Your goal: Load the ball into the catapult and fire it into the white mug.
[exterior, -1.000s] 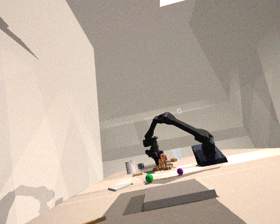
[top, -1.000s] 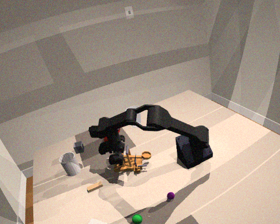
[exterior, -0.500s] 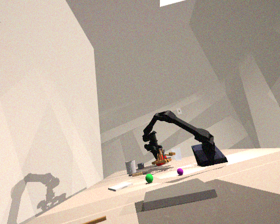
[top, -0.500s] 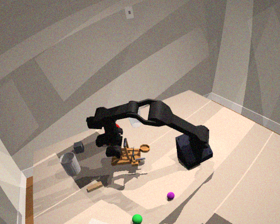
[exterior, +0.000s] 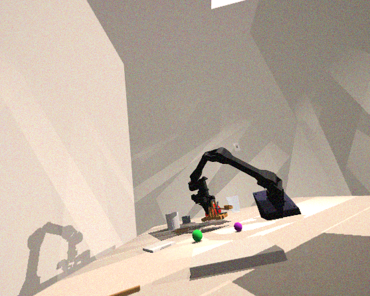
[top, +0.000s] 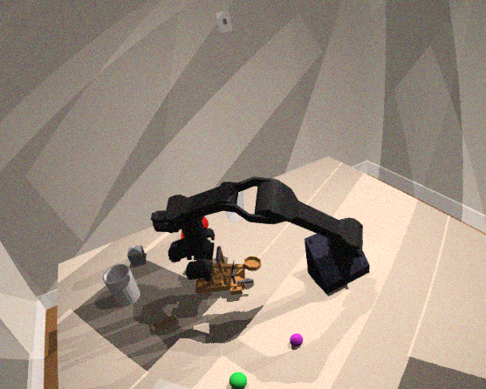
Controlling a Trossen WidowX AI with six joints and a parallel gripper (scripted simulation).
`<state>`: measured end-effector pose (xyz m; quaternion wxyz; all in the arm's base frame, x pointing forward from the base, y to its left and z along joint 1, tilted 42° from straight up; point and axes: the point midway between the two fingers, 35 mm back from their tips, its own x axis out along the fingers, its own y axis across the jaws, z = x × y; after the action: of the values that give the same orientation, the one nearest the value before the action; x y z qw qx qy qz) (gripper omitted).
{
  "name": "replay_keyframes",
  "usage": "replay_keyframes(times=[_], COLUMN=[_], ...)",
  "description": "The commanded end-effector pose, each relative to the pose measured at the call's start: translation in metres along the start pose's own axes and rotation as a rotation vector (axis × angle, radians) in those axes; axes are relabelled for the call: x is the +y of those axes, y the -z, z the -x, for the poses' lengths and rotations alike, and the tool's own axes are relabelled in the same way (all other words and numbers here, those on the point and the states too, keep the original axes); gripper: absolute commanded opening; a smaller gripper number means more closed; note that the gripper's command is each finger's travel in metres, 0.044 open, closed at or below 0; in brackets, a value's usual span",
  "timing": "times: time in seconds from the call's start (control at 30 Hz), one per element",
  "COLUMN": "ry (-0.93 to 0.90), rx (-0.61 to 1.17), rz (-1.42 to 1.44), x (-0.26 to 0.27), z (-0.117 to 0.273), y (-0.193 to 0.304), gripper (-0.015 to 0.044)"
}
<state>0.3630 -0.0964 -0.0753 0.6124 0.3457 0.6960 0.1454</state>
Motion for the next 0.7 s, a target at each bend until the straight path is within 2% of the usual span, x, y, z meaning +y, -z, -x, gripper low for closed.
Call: replay_keyframes(times=[0.0, 0.57, 0.67], ry=[-0.003, -0.002, -0.002], rx=[-0.008, 0.006, 0.006], rz=[-0.008, -0.005, -0.005], x=[-0.001, -0.001, -0.001], z=[-0.003, -0.021, -0.021], y=[0.0, 0.002, 0.002], gripper=[0.0, 0.0, 0.0079])
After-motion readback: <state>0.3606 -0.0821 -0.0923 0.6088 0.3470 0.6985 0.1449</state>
